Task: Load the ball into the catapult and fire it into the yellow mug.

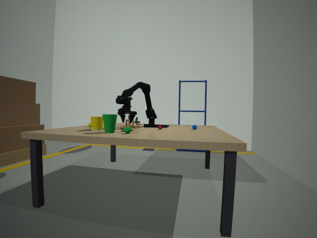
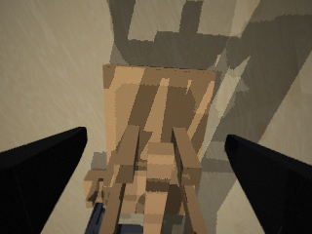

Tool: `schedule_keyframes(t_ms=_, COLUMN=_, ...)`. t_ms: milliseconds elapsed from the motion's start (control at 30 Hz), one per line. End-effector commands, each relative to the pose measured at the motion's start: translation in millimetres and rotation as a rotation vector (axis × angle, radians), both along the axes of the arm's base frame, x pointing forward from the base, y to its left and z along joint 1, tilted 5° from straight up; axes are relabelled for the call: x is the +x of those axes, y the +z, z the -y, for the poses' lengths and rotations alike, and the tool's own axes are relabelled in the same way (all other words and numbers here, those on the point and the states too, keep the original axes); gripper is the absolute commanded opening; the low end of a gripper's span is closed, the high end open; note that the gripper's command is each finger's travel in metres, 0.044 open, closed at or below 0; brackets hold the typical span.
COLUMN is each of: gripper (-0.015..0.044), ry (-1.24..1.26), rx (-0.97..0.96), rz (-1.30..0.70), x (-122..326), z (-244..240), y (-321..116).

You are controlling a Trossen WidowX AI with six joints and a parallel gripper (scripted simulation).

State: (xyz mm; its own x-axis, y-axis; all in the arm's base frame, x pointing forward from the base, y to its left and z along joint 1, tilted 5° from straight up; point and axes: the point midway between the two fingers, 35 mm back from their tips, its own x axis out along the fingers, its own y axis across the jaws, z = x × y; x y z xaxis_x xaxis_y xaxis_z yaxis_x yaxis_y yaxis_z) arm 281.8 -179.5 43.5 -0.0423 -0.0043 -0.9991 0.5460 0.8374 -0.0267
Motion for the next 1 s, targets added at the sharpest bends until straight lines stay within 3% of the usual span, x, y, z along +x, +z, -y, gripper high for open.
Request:
schedule_keyframes(t_ms=0, gripper=0.044, ry=0.003, rx=0.005, rz=-0.008, x=-1.9, z=-1.0, y=-8.7)
schedule_keyframes(t_ms=233, gripper=0.044, ry=0.003, rx=0.005, rz=-0.008, x=-2.6, z=-1.2, y=-14.2)
schedule_keyframes(t_ms=600, gripper=0.0151, ry=0.0, rx=0.002, rz=-0.003, x=-1.6, z=-0.7, y=-10.9)
schedule_keyframes(t_ms=800, gripper=0.0111, ry=0.0, rx=0.002, rz=-0.003, x=-1.6, z=-0.7, y=-10.9)
schedule_keyframes(t_ms=967, gripper=0.0, ry=0.0, rx=0.003, rz=-0.005, x=0.8, z=-0.6, y=35.7)
